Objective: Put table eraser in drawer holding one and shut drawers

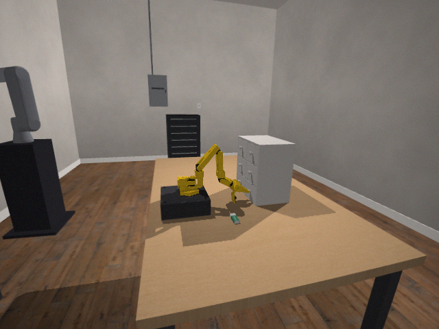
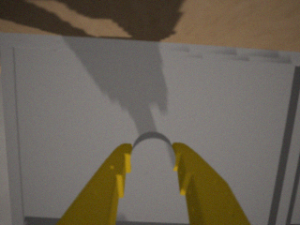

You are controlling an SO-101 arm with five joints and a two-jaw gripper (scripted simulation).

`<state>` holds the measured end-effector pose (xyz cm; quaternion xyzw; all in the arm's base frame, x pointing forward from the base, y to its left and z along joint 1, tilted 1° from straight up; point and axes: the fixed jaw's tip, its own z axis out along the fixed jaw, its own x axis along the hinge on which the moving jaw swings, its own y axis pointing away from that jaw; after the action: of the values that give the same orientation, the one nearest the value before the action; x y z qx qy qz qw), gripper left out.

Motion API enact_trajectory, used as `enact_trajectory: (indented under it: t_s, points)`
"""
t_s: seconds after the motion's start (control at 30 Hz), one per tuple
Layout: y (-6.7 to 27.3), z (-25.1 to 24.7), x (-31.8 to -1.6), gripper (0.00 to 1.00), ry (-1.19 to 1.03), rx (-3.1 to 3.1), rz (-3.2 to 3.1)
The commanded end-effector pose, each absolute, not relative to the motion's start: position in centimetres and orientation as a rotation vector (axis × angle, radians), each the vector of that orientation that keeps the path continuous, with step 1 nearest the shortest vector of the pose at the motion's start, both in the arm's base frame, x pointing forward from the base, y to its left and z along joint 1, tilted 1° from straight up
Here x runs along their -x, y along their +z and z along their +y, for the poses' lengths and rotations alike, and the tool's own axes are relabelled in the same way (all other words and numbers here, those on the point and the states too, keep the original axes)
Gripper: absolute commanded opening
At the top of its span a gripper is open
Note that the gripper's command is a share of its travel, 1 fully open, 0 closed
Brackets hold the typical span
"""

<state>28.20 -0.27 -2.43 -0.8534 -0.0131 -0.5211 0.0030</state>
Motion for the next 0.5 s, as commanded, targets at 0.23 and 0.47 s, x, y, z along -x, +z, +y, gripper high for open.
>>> enact_trajectory:
  t_s: [0.23, 0.47]
  points:
    - [-3.04, -0.47, -27.89, 0.00, -1.608, 2.697, -0.029]
    - [-3.04, -0.47, -27.89, 0.00, -1.608, 2.697, -0.029]
